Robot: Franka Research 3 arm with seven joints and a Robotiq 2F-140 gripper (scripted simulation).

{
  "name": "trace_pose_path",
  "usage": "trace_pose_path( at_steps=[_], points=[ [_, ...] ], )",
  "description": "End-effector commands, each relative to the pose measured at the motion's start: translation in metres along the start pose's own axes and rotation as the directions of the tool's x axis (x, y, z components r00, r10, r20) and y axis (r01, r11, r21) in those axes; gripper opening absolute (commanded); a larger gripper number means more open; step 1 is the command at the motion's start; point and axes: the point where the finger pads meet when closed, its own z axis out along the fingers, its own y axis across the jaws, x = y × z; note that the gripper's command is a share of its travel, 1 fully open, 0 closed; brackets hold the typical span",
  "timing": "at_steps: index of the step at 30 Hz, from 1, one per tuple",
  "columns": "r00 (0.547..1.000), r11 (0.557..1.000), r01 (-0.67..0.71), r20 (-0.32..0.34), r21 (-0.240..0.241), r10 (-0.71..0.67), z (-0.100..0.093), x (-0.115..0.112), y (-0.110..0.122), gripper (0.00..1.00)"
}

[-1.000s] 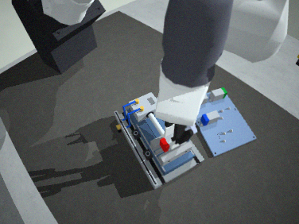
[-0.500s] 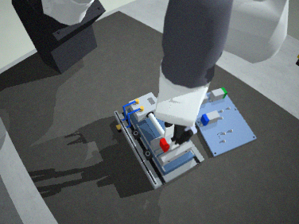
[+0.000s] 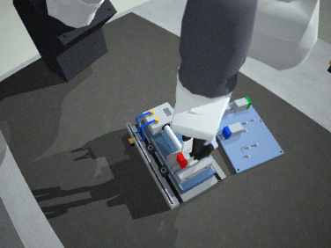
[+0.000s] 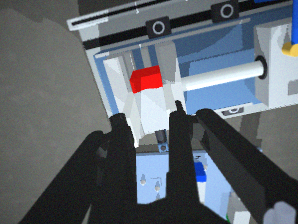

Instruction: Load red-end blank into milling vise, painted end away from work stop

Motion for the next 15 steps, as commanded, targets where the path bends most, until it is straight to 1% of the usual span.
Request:
trace_pose_path(
  at_steps=[1, 15],
  points=[
    [1.000, 1.000, 0.003, -0.003, 0.002, -0.003, 0.0003, 0.0014, -0.0009, 0.00],
    [1.000, 1.000, 0.003, -0.003, 0.002, -0.003, 0.0009, 0.0016, -0.0009, 0.00]
  ],
)
